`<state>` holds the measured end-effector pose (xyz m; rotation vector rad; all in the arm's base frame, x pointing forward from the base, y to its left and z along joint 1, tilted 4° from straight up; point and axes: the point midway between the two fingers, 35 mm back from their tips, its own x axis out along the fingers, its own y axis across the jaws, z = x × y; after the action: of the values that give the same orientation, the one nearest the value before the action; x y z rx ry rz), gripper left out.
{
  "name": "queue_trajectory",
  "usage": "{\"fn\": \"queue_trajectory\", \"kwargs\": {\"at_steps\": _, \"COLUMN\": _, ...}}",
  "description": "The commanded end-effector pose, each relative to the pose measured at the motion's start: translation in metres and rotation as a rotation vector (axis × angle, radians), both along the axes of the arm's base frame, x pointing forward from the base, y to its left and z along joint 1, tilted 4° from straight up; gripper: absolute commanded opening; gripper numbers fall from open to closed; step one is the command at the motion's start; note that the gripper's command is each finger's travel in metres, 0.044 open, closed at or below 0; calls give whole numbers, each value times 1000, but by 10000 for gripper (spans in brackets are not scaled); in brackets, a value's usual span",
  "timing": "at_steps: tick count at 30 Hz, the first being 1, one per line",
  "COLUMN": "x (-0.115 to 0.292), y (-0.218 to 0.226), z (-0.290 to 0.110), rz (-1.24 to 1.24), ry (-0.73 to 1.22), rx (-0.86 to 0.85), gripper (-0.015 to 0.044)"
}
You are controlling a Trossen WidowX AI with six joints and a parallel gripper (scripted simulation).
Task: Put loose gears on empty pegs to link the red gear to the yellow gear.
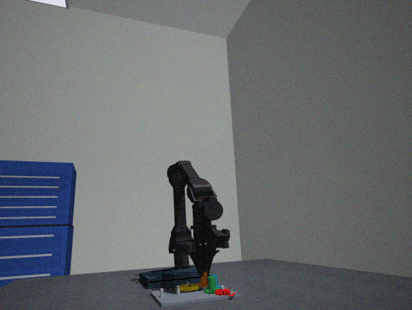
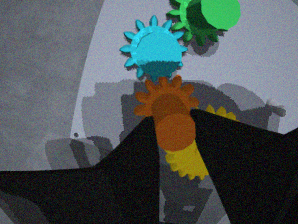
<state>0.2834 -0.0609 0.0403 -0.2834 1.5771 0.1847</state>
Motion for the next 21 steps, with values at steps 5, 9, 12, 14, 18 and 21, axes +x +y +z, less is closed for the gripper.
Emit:
{"fn": "queue_trajectory", "kwargs": {"at_steps": 5, "x": -1, "y": 0, "z": -2, "rz": 213, "ry": 16, "rx": -1, "gripper": 0}}
{"fn": "queue_trajectory", "kwargs": {"at_steps": 9, "x": -1, "y": 0, "z": -2, "rz": 321, "ry": 23, "rx": 0, "gripper": 0}}
{"fn": "queue_trajectory", "kwargs": {"at_steps": 12, "x": -1, "y": -1, "z": -3, "rz": 381, "ry": 27, "rx": 1, "gripper": 0}}
{"fn": "queue_trajectory", "kwargs": {"at_steps": 14, "x": -1, "y": -1, "z": -4, "rz": 384, "ry": 27, "rx": 1, "gripper": 0}}
{"fn": "queue_trajectory", "kwargs": {"at_steps": 18, "x": 0, "y": -1, "z": -4, "rz": 346, "ry": 24, "rx": 1, "gripper": 0}}
{"fn": "queue_trajectory", "kwargs": {"at_steps": 21, "x": 0, "y": 0, "z": -4, "rz": 290, "ry": 21, "rx": 0, "gripper": 0}}
